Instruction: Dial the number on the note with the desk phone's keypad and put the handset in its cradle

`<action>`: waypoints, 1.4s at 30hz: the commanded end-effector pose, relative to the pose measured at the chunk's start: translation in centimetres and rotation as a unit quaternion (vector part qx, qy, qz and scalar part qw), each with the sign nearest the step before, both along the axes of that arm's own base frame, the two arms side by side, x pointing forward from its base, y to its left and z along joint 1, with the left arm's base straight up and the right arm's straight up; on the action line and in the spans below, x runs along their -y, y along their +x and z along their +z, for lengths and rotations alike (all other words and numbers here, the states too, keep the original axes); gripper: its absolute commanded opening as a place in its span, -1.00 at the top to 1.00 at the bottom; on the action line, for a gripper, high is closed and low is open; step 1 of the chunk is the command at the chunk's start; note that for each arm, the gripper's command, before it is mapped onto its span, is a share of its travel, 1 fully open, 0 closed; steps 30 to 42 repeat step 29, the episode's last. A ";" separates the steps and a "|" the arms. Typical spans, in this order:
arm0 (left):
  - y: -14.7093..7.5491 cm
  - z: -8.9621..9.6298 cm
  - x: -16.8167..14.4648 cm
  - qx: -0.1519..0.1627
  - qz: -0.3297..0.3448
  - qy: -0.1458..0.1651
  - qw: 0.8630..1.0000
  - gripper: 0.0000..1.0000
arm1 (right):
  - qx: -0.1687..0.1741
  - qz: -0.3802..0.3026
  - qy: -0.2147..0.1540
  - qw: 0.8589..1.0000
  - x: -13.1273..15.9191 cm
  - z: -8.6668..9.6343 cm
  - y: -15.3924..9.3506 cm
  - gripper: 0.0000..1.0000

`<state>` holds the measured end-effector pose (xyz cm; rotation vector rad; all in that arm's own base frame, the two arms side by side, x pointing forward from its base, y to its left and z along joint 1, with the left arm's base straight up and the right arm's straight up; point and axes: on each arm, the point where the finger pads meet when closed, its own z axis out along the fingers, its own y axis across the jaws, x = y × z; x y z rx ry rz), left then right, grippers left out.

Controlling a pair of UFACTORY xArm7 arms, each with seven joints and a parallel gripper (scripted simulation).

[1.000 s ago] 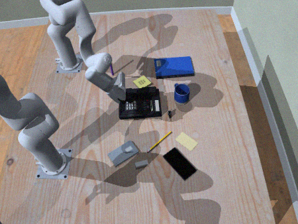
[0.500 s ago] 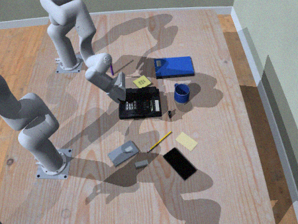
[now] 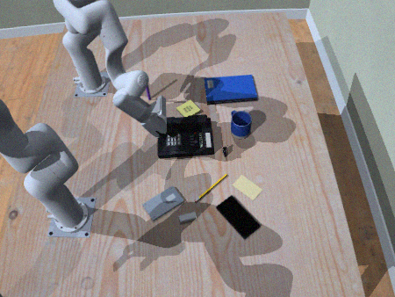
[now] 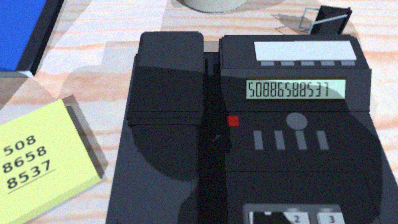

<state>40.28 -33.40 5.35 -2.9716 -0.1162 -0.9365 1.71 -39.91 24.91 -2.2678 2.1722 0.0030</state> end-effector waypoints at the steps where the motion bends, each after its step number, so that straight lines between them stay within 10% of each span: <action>1: 0.0 0.1 0.1 0.001 0.000 -0.001 1.000 1.00 | 0.000 0.000 -0.001 1.000 0.1 0.1 0.0 -1.00; 42: 0.0 1.2 0.1 0.001 0.000 -0.001 1.000 1.00 | 0.000 0.000 -0.001 1.000 0.1 0.1 0.0 -1.00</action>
